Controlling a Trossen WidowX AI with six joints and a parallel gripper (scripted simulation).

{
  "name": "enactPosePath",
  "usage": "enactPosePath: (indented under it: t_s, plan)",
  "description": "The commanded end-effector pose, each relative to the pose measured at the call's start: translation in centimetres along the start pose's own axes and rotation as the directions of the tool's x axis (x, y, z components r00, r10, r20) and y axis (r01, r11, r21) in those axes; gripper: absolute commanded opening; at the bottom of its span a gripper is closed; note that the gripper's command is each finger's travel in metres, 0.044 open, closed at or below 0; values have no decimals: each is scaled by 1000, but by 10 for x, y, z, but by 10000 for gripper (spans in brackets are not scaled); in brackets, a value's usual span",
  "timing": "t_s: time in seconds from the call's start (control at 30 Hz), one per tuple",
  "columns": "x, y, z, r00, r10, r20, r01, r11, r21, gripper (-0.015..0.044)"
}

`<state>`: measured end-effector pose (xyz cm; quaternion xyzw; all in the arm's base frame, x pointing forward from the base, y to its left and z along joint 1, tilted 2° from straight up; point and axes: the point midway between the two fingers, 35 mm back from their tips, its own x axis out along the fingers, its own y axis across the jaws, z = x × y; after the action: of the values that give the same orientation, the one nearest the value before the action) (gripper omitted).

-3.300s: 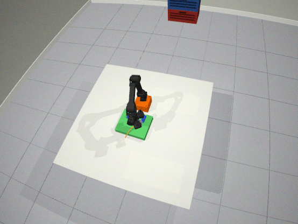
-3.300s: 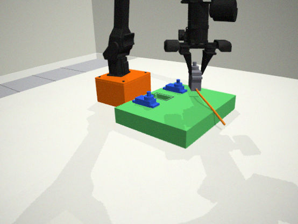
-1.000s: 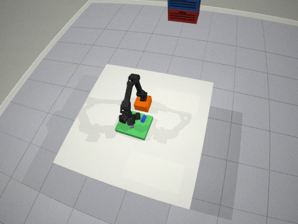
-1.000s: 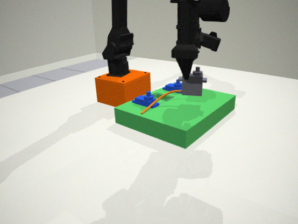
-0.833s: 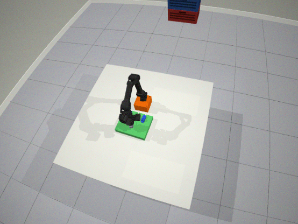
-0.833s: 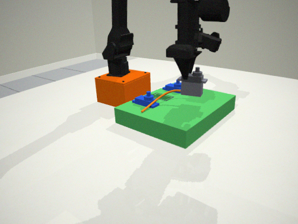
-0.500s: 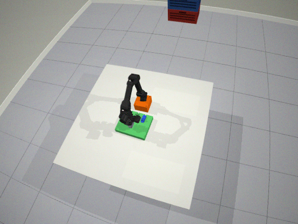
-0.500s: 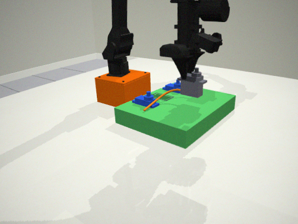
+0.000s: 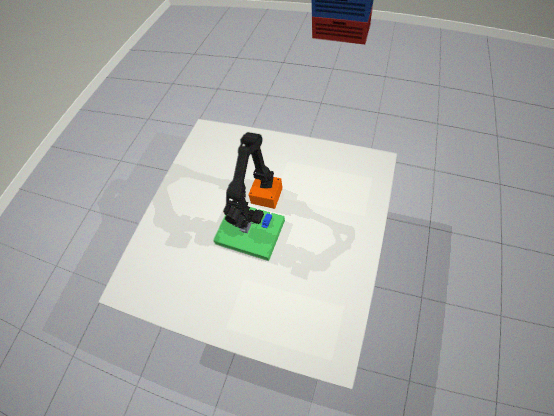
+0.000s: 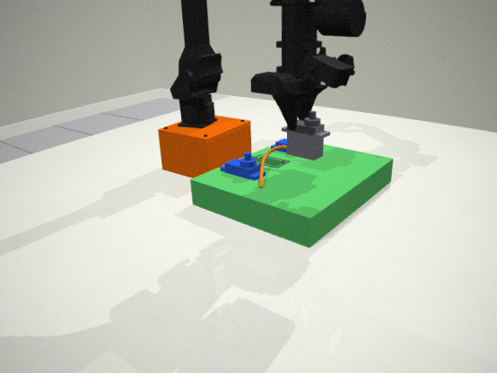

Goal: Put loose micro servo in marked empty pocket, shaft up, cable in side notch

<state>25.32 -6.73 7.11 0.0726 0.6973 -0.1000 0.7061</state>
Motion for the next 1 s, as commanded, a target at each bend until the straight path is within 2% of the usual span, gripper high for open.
enactPosePath:
  t_s: [0.0,0.53,0.97]
  plan:
    - [-2,0,-15,1000,1,9,-1,1000,4,0]
    - [-1,1,-78,1000,1,3,-1,1000,4,0]
    - [12,1,-80,1000,1,3,-1,1000,4,0]
